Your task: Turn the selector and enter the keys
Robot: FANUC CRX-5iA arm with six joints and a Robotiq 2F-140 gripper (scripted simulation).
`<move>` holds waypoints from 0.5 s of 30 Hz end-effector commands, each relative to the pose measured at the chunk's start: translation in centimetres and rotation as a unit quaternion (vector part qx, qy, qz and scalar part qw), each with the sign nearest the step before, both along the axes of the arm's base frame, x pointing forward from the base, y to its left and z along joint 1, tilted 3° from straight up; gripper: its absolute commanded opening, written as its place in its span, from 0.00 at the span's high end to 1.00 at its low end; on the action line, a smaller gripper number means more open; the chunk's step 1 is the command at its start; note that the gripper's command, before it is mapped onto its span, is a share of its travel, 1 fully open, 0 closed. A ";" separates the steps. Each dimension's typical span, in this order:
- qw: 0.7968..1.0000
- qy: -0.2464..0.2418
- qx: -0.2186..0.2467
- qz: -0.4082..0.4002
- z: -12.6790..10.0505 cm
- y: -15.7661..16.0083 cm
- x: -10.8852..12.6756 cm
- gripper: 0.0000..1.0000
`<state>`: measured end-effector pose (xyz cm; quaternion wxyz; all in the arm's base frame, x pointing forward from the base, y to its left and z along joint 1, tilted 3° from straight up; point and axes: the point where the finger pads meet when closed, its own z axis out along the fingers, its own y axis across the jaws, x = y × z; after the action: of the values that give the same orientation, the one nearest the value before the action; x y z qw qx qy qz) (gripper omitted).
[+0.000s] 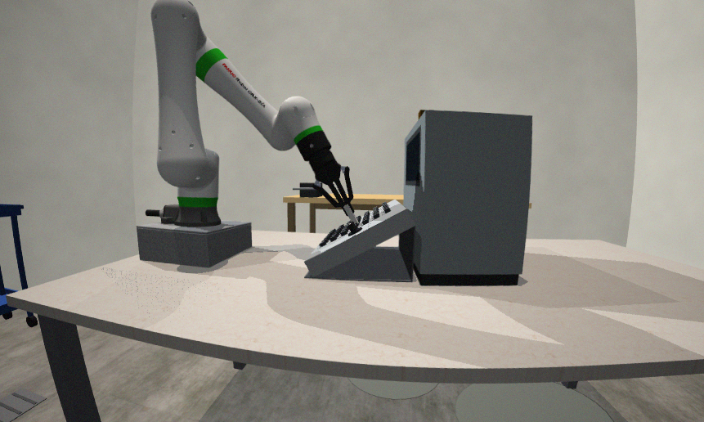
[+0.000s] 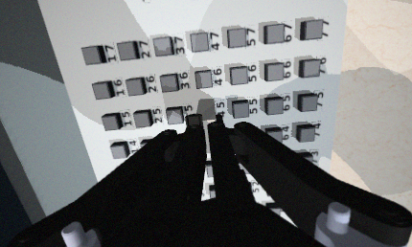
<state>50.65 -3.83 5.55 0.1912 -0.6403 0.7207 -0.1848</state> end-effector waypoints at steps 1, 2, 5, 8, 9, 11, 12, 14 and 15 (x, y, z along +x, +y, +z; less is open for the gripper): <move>1.000 0.000 0.000 0.000 0.0 0.0 0.0 1.00; 1.000 0.000 0.000 0.000 0.0 0.0 0.0 1.00; 1.000 0.000 0.000 0.000 0.0 0.0 0.0 1.00; 1.000 0.000 0.000 0.000 0.1 0.0 0.0 1.00; 1.000 0.000 0.000 0.000 0.1 0.0 0.0 1.00; 1.000 0.000 0.000 0.000 0.2 0.0 -0.1 1.00; 1.000 0.000 0.000 0.000 0.2 0.0 -0.1 1.00; 1.000 0.000 0.000 0.000 0.3 0.0 -0.2 1.00; 1.000 0.000 0.000 0.000 0.4 0.0 -0.2 1.00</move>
<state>50.48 -3.82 5.84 0.1912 -0.6402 0.7207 -0.1848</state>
